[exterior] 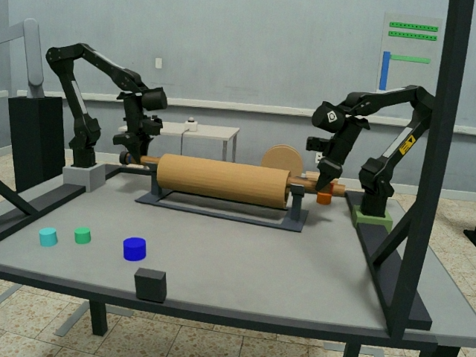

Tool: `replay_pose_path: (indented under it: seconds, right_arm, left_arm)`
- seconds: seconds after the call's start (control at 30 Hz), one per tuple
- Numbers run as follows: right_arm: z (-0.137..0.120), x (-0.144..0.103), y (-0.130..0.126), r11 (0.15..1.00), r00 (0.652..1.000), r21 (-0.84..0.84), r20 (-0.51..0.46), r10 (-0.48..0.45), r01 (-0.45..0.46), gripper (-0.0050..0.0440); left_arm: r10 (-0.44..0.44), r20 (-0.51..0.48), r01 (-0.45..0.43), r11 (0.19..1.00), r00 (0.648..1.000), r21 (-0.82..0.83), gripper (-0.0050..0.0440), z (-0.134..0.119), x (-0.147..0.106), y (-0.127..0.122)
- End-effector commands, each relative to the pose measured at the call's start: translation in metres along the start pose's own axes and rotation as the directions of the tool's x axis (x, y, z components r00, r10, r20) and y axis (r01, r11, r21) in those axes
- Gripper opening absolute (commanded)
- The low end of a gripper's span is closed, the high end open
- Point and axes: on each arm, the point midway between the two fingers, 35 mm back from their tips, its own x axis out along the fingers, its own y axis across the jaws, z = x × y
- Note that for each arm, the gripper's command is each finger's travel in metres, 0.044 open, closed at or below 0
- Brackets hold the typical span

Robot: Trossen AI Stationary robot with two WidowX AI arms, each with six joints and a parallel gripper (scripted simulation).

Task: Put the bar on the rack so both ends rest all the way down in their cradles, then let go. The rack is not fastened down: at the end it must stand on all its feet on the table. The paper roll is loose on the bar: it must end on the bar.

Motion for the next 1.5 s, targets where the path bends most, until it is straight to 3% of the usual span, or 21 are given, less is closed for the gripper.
replay_pose_path:
  seconds: [0.0,0.03,0.63,0.67,1.27,1.47]
  right_arm:
    - [0.001,-0.002,0.002,1.000,1.000,-0.003,0.019,0.022,-0.022,0.0050]
    - [0.008,-0.011,0.005,0.999,0.999,-0.003,0.037,0.036,-0.036,0.0050]
    - [0.009,-0.011,0.005,0.999,0.998,-0.002,0.043,0.034,-0.034,0.0050]
    - [0.009,-0.011,0.005,0.999,0.998,-0.002,0.043,0.034,-0.034,0.0440]
    - [0.006,-0.008,0.004,1.000,0.999,-0.002,0.026,0.025,-0.025,0.0440]
    - [0.006,-0.008,0.004,1.000,0.999,-0.002,0.026,0.025,-0.025,0.0440]
  left_arm:
    - [0.006,-0.002,-0.006,1.000,1.000,-0.001,0.0050,-0.001,0.003,0.002]
    - [0.013,0.036,-0.013,1.000,0.999,0.000,0.0440,0.008,-0.009,0.003]
    - [0.010,0.033,-0.010,1.000,0.999,0.000,0.0440,0.008,-0.009,0.002]
    - [0.010,0.033,-0.010,1.000,0.999,0.000,0.0440,0.008,-0.009,0.002]
    - [0.010,0.033,-0.010,1.000,0.999,0.000,0.0440,0.008,-0.009,0.002]
    - [0.010,0.037,-0.010,1.000,0.999,0.000,0.0440,0.007,-0.026,0.002]
